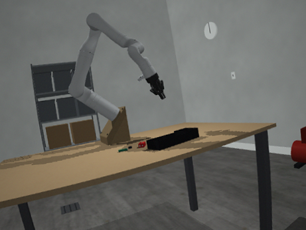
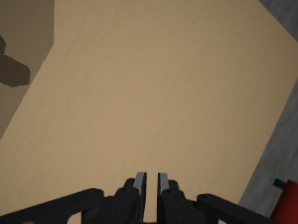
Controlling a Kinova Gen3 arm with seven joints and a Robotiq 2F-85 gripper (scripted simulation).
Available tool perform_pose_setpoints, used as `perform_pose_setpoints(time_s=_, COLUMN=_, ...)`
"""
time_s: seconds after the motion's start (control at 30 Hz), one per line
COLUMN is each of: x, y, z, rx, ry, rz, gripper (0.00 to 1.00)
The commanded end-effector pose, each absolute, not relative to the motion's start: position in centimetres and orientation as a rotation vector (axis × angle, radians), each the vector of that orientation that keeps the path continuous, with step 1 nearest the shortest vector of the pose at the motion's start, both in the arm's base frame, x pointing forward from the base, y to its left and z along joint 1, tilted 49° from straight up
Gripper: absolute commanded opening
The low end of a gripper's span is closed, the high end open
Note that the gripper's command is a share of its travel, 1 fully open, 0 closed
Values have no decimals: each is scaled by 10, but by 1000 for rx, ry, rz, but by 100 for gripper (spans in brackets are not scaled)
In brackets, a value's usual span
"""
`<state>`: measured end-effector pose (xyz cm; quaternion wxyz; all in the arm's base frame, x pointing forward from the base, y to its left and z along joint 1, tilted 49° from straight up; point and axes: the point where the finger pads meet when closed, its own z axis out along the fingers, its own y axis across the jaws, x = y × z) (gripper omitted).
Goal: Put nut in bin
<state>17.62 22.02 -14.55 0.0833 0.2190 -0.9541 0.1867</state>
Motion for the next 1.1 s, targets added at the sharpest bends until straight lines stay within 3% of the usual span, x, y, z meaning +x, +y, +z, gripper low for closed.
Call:
perform_pose_setpoints(time_s=0.0, x=193, y=212, z=-137, rx=620, ry=-2857, rz=632, gripper=9)
perform_pose_setpoints(time_s=0.4, x=260, y=165, z=-91, rx=455, ry=-2882, rz=847, gripper=9)
perform_pose_setpoints(time_s=1.07, x=327, y=99, z=-20, rx=164, ry=-2872, rz=1188, gripper=9)
